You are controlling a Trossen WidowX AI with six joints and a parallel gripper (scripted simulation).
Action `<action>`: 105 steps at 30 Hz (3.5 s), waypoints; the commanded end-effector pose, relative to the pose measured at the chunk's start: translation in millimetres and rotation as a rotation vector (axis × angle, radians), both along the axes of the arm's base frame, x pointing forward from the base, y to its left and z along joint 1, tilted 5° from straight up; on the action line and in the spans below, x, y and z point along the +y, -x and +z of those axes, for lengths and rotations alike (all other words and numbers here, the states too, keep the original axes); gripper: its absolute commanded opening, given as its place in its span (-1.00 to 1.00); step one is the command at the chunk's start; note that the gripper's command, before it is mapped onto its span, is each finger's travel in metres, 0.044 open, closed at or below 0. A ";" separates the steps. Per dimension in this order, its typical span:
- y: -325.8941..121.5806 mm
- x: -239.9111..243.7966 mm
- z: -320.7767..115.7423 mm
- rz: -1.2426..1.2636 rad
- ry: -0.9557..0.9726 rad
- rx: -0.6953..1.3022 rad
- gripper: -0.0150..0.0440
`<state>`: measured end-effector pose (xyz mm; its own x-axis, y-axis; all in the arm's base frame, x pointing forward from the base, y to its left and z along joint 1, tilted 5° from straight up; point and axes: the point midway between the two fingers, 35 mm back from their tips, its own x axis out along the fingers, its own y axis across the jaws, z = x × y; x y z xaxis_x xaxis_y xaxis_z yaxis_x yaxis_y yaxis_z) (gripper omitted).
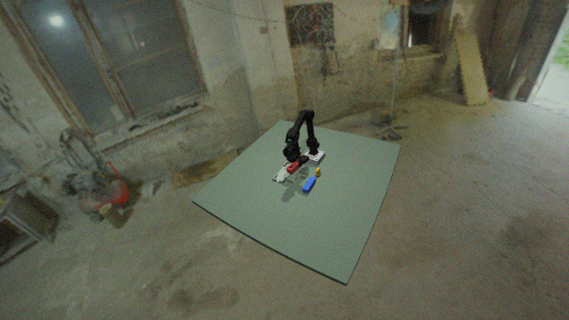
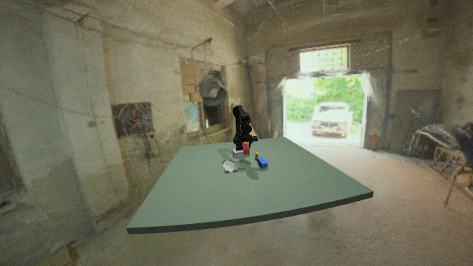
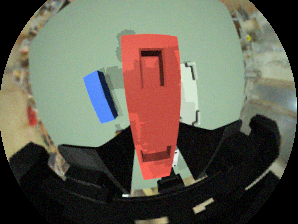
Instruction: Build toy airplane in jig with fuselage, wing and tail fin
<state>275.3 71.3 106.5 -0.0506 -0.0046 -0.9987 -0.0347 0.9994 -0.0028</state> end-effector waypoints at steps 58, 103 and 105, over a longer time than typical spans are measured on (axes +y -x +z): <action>-10.6 -135.4 -61.9 0.190 0.009 0.000 0.17; -8.5 -136.3 -100.3 0.185 0.004 0.002 -0.12; -8.5 -136.3 -100.3 0.185 0.004 0.002 -0.30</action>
<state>283.6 -65.1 5.8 -0.0509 -0.0175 -0.9986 -0.2175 0.9760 -0.0060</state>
